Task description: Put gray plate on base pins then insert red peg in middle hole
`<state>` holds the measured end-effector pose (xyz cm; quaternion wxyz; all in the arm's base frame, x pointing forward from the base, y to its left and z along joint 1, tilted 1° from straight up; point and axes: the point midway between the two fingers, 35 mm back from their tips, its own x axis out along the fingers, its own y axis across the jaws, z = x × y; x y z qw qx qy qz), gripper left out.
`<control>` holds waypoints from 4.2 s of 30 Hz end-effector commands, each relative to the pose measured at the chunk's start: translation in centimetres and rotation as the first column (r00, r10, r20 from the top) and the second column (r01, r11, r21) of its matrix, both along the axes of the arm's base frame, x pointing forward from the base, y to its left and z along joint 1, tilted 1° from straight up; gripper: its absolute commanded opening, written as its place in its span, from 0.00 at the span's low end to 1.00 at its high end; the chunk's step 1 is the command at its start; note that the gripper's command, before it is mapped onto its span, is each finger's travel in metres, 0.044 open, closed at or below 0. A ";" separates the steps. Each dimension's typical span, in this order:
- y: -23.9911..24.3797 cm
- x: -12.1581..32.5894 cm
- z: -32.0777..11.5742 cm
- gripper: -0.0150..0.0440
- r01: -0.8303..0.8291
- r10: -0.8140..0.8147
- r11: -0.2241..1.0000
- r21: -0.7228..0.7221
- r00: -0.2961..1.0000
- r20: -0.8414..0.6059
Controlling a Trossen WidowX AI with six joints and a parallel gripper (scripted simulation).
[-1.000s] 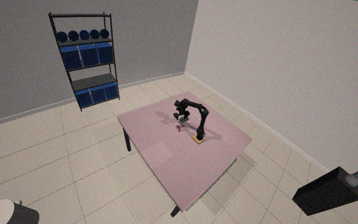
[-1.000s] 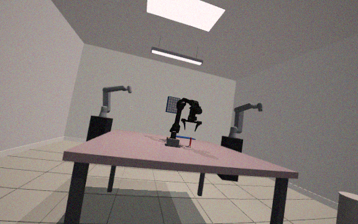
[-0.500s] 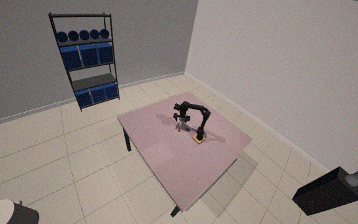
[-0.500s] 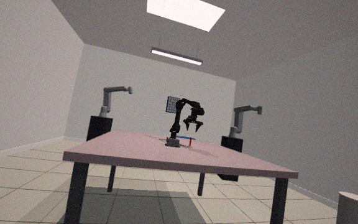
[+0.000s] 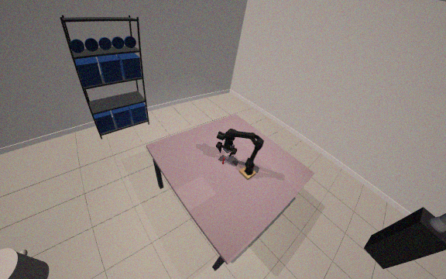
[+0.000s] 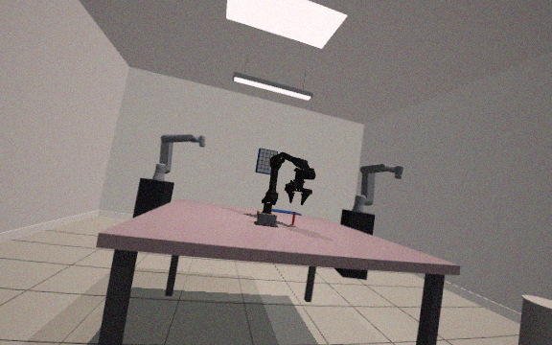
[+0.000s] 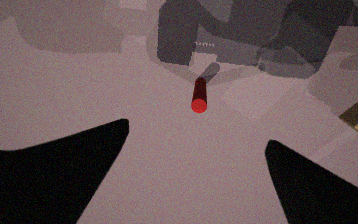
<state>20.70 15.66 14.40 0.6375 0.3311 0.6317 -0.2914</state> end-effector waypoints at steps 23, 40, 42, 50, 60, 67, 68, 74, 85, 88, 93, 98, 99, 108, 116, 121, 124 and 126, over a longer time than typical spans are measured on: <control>0.1 0.2 -5.0 1.00 0.009 -0.009 1.000 -0.009 1.000 -0.003; 0.2 0.3 -7.7 1.00 0.009 -0.009 1.000 -0.009 1.000 -0.004; 0.2 0.3 -8.1 1.00 0.010 -0.010 1.000 -0.009 1.000 -0.004; 0.2 0.3 -8.6 0.87 0.010 -0.010 1.000 -0.009 1.000 -0.004; 0.2 0.3 -8.6 0.42 0.010 -0.010 1.000 -0.009 1.000 -0.004; 0.2 0.3 -8.6 0.25 0.010 -0.010 1.000 -0.009 1.000 -0.004; 0.2 0.3 -8.6 0.25 0.010 -0.010 1.000 -0.009 1.000 -0.004; 0.2 0.3 -8.6 0.25 0.010 -0.010 1.000 -0.009 1.000 -0.004; 0.4 0.5 -6.6 0.25 0.010 -0.010 1.000 -0.008 1.000 -0.003; 0.4 0.6 -5.7 0.25 0.010 -0.010 1.000 -0.008 1.000 -0.003; 0.5 0.7 -4.1 0.25 0.010 -0.010 1.000 -0.008 1.000 -0.003; 0.5 0.7 -2.5 0.25 0.010 -0.010 1.000 -0.008 1.000 -0.003; 0.5 0.7 -2.1 0.25 0.010 -0.010 1.000 -0.008 1.000 -0.003; 0.4 0.8 -1.5 0.25 0.010 -0.010 1.000 -0.007 1.000 -0.010; -0.5 2.5 -1.4 0.25 0.021 -0.021 1.000 -0.005 1.000 -0.002; -1.3 3.8 -1.3 0.25 0.021 -0.021 1.000 -0.007 1.000 0.002; -1.8 4.5 -1.2 0.25 0.020 -0.020 1.000 -0.008 1.000 0.005; -2.1 5.0 -1.2 0.25 0.020 -0.020 1.000 -0.009 1.000 0.006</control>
